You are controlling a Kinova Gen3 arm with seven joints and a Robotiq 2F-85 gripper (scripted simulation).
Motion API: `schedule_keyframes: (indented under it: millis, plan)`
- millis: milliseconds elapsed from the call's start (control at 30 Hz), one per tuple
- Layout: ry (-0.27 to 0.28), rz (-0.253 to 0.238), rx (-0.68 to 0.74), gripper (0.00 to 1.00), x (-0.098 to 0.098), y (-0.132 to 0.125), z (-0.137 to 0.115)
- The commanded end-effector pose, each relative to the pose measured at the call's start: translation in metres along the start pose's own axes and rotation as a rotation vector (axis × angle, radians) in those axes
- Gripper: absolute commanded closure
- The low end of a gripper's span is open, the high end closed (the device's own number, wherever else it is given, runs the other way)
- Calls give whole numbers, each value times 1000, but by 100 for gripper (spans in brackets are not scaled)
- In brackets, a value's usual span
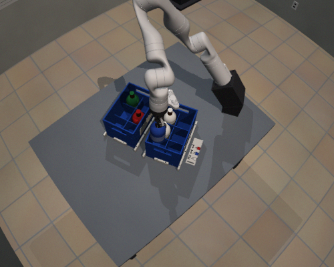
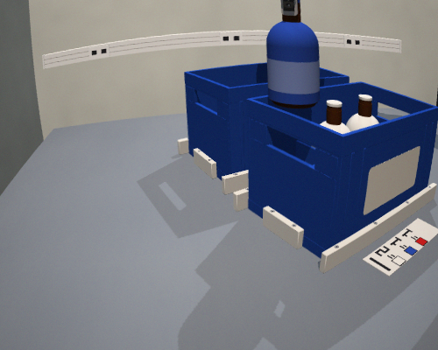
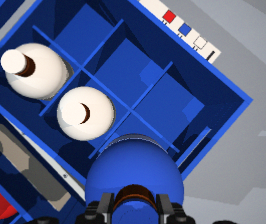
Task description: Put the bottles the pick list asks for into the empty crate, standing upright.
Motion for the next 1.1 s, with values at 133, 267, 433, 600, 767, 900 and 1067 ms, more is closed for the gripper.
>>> schedule_keyframes:
  millis: [133,267,433,600,767,900,1067]
  plan:
    - [-1,2,0,90,7,0,0]
    - [-1,2,0,90,9,0,0]
    - [-1,2,0,90,14,0,0]
    - [-1,2,0,90,19,0,0]
    - [-1,2,0,90,22,0,0]
    - [-1,2,0,90,26,0,0]
    - [-1,2,0,90,31,0,0]
Point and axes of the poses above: the point where the finger pads meet when closed, its own x axis out along the fingers, its own y axis across the jaws, z = x × y, the point moved 9 cm from there along -x, back along the fingers, and after that the axes turned 1 degree about x, right-handed, at the moved point
